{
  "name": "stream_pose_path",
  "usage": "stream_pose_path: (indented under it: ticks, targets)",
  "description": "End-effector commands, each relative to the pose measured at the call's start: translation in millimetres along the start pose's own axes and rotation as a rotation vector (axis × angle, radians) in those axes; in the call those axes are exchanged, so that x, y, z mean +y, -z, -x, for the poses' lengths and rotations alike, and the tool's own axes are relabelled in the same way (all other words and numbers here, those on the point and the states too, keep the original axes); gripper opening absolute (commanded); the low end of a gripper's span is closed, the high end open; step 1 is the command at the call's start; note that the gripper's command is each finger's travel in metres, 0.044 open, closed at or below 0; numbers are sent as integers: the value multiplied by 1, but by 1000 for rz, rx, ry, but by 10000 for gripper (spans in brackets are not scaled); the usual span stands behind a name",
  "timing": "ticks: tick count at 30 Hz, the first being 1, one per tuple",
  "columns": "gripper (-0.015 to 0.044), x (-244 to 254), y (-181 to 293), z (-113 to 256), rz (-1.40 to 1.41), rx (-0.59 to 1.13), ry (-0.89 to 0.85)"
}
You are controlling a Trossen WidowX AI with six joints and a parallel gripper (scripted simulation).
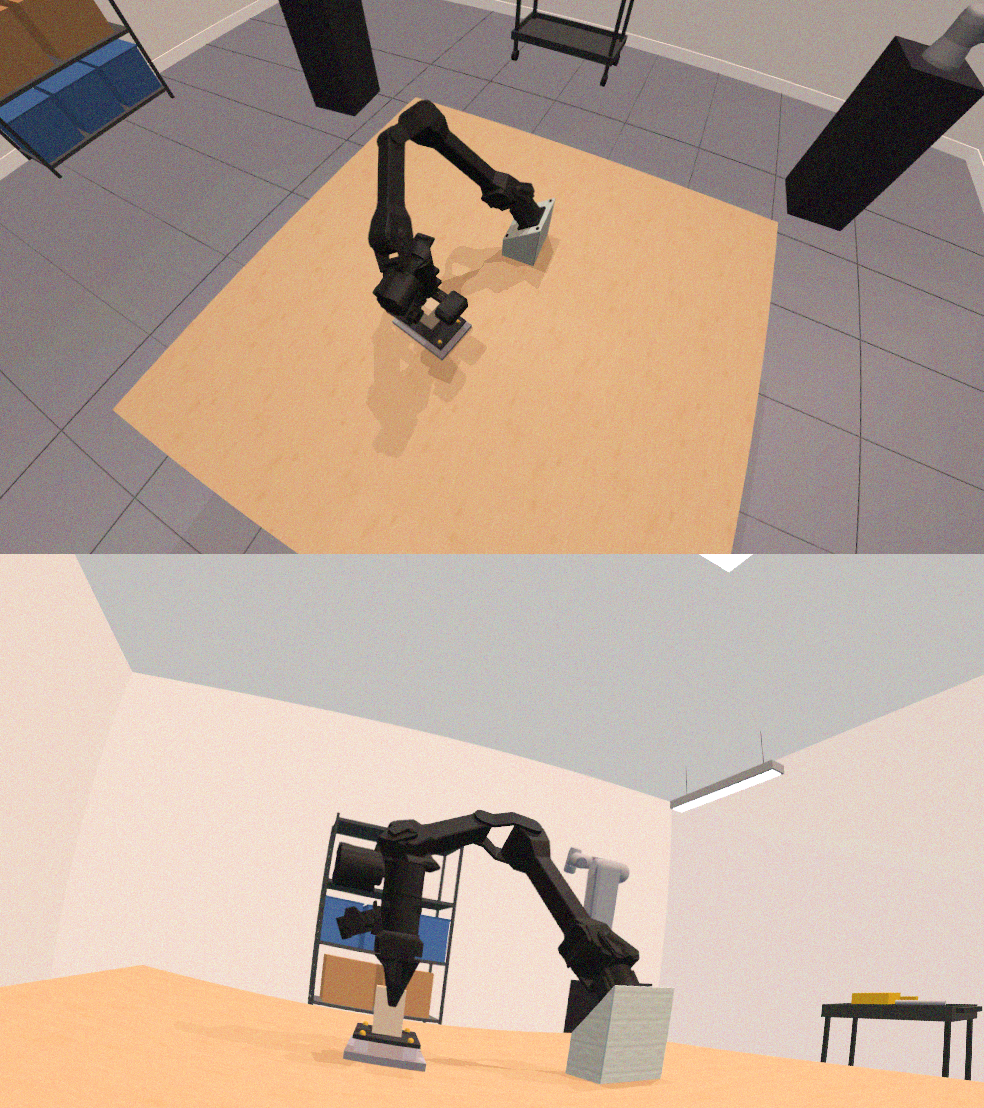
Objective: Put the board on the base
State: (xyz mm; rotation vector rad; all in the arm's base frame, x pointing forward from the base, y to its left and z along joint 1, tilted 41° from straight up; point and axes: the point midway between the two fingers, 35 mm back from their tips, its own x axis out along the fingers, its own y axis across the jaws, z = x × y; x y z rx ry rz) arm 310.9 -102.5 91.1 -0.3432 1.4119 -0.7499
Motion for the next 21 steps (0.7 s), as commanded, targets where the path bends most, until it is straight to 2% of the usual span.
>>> stream_pose_path:
  ticks: [1,5,10,21]
  targets:
    - [440,0,-2,20,-9,-11,-5]
    - [440,0,-1,26,-8,-11,-5]
    - [440,0,2,66,2,-13,-2]
    - [440,0,2,66,2,-13,-2]
